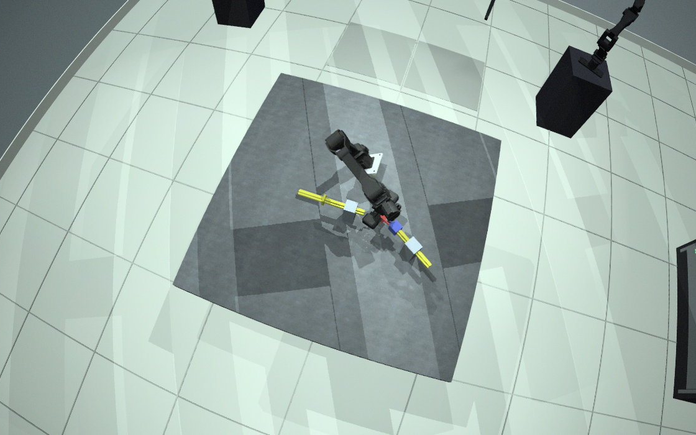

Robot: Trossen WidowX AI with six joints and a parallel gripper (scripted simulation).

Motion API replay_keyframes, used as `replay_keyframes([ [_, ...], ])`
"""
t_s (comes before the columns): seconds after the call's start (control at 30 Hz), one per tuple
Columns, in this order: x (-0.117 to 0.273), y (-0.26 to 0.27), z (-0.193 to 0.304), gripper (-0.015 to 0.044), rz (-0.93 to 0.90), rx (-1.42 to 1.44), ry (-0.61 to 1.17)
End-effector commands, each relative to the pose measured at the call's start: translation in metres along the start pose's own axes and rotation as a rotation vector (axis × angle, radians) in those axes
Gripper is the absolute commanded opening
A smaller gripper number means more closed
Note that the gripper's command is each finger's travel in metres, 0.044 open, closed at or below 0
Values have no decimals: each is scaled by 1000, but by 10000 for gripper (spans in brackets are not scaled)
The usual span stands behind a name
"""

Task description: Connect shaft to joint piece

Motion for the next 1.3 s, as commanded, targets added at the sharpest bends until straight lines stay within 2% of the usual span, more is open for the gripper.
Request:
replay_keyframes([
  [0.0,-2,-4,4,0,-6,62,-37],
  [0.43,-6,-13,12,0,-22,201,-111],
  [1.27,-6,-14,13,0,-23,216,-119],
])
Point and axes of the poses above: the point midway between the two fingers, 35 mm back from their tips, its own x axis back along the fingers, its own y axis across the jaws, z = x × y, the point moved 10 cm from there along x, back along the fingers, and after that the axes turned 9 degrees about x, right-handed, at the moved point
